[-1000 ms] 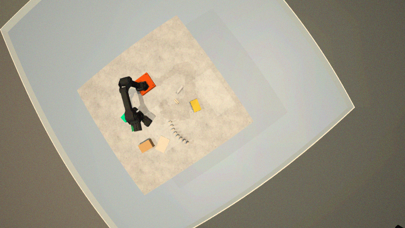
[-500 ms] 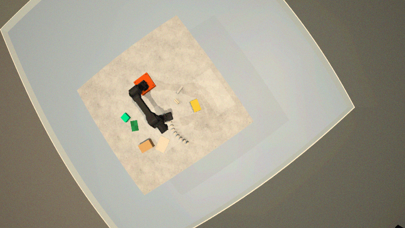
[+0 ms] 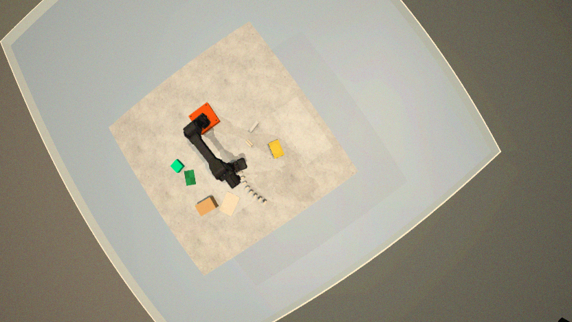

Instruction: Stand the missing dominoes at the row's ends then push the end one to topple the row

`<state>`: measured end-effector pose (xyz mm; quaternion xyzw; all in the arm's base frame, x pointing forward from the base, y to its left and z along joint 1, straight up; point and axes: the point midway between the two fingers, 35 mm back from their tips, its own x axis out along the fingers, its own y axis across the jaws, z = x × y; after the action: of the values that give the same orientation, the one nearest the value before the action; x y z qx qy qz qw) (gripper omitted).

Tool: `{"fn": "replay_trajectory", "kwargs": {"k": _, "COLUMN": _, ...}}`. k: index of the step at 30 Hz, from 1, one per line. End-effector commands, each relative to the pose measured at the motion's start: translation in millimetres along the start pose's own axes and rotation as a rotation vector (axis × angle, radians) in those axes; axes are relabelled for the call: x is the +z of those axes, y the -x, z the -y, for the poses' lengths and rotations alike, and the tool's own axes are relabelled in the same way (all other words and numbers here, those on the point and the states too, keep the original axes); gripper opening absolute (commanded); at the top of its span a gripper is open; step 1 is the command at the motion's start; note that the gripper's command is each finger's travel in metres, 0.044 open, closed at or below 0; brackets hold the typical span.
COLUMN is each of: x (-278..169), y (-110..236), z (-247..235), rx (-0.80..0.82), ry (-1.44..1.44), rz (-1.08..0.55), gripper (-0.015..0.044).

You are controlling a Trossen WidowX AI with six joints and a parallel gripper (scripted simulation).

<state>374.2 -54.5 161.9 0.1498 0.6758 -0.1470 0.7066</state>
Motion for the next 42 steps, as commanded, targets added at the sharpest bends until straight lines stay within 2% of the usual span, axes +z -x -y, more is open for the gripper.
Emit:
{"fn": "replay_trajectory", "kwargs": {"k": 1, "x": 0.6, "y": -23.3, "z": -0.8, "rx": -0.004, "ry": 0.008, "rz": -0.019, "gripper": 0.0107}}
{"fn": "replay_trajectory", "kwargs": {"k": 23, "x": -6.4, "y": -118.1, "z": 1.0, "rx": -0.004, "ry": 0.008, "rz": -0.019, "gripper": 0.0107}}
{"fn": "replay_trajectory", "kwargs": {"k": 38, "x": -7.1, "y": -120.8, "z": 1.2, "rx": -0.004, "ry": 0.008, "rz": -0.019, "gripper": 0.0107}}
{"fn": "replay_trajectory", "kwargs": {"k": 42, "x": -7.1, "y": -120.8, "z": 1.2, "rx": -0.004, "ry": 0.008, "rz": -0.019, "gripper": 0.0212}}
